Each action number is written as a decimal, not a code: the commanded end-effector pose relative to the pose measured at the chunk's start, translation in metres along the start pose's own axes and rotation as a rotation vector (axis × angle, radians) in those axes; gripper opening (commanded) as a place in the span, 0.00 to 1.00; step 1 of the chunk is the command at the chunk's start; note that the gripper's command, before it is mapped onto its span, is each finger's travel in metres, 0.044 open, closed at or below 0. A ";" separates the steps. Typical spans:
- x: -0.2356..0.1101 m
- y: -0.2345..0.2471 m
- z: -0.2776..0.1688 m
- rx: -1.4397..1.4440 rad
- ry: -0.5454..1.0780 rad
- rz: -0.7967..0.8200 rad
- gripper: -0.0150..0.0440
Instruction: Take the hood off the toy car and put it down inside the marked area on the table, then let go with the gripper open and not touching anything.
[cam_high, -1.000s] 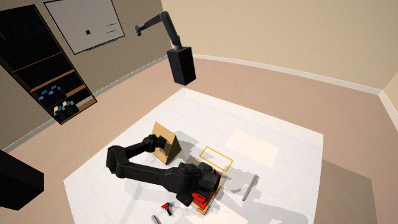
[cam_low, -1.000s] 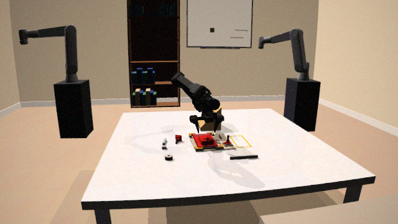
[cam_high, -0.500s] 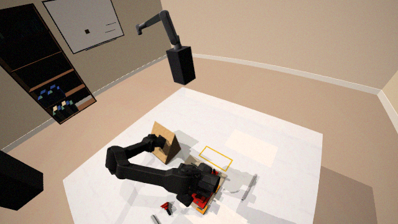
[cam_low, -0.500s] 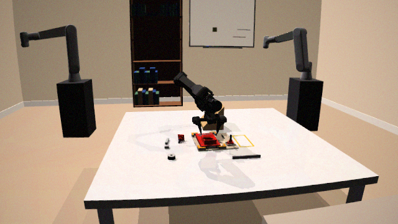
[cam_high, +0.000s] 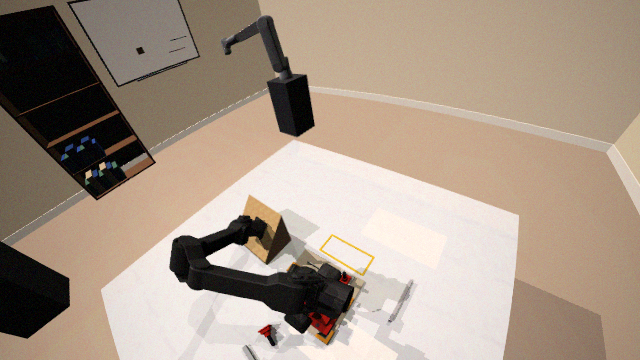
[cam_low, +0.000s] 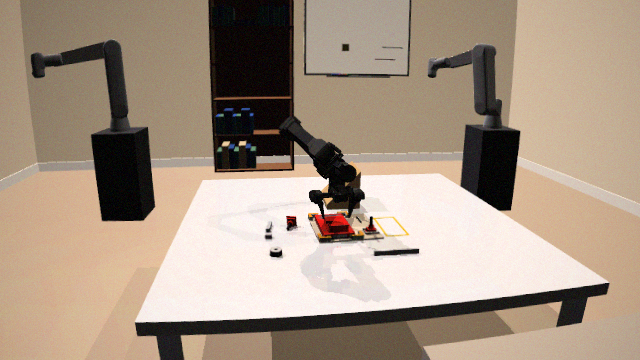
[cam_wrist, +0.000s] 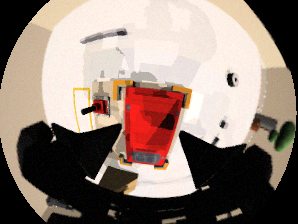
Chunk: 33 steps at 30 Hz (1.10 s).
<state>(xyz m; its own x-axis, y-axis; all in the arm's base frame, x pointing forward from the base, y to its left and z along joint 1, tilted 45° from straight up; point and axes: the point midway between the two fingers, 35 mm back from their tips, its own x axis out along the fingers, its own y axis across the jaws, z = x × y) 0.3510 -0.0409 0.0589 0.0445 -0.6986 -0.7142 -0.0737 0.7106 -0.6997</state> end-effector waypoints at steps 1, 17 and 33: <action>0.003 -0.001 0.000 -0.006 0.000 -0.004 1.00; 0.011 -0.001 0.000 -0.006 0.000 -0.005 1.00; 0.018 -0.001 0.000 -0.006 0.000 -0.005 1.00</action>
<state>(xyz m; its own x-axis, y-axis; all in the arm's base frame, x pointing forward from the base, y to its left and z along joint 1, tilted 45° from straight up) 0.3518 -0.0528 0.0474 0.0439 -0.6994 -0.7133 -0.0740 0.7098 -0.7005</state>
